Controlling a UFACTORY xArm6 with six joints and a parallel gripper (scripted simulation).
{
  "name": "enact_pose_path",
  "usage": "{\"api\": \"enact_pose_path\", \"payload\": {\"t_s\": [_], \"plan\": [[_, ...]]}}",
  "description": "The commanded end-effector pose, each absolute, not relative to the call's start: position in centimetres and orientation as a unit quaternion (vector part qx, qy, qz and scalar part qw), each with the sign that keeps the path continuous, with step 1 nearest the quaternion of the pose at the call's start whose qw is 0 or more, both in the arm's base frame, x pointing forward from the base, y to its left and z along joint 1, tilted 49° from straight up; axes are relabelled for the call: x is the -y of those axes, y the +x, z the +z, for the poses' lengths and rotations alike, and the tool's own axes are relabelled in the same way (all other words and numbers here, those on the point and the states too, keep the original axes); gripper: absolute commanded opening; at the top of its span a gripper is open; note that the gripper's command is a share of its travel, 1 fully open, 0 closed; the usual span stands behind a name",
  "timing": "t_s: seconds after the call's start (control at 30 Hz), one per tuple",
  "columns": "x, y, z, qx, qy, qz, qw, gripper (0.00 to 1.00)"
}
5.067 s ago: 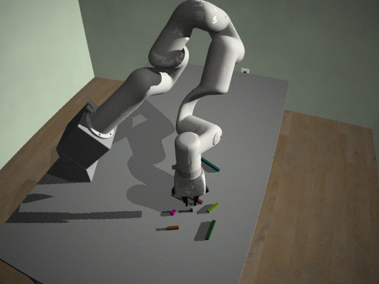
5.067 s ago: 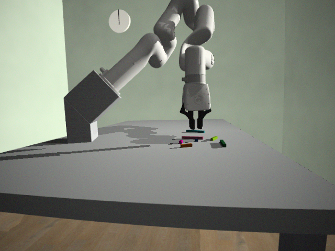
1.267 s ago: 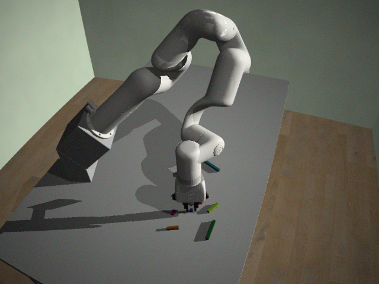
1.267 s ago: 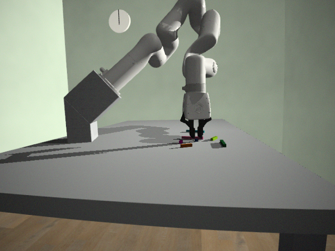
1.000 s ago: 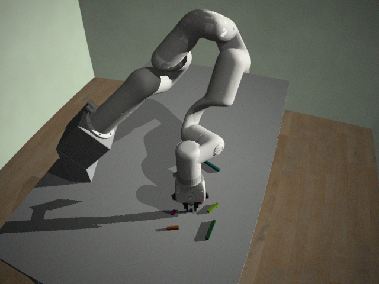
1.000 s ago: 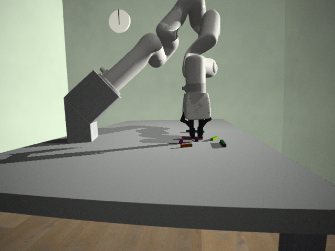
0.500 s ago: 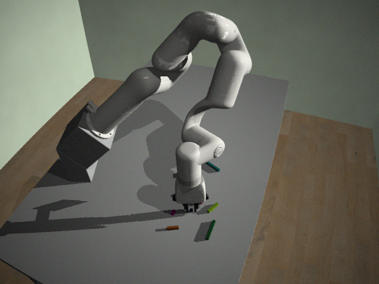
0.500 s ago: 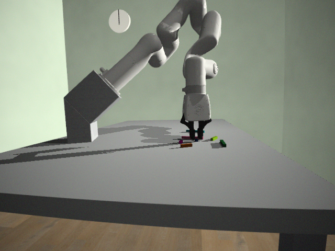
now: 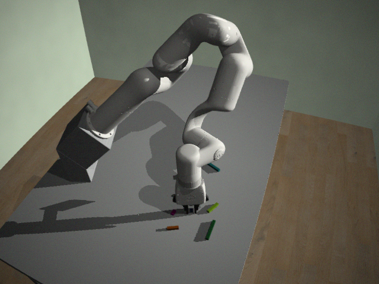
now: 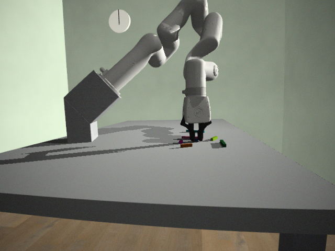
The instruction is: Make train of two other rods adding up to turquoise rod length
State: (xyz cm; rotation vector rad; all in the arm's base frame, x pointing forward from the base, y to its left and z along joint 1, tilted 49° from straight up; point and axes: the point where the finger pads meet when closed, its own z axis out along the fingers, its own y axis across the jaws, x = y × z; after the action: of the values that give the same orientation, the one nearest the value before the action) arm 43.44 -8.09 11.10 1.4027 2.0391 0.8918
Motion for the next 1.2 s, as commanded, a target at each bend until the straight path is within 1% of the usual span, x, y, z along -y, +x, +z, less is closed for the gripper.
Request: {"api": "enact_pose_path", "payload": {"t_s": [0.0, 1.07, 1.1, 1.17], "plan": [[8.12, 43.5, 11.11, -0.75, 0.516, 0.328, 0.253, 0.24], [8.12, 43.5, 11.11, -0.75, 0.516, 0.328, 0.253, 0.24], [8.12, 43.5, 11.11, -0.75, 0.516, 0.328, 0.253, 0.04], [8.12, 43.5, 11.11, -0.75, 0.516, 0.328, 0.253, 0.04]]}}
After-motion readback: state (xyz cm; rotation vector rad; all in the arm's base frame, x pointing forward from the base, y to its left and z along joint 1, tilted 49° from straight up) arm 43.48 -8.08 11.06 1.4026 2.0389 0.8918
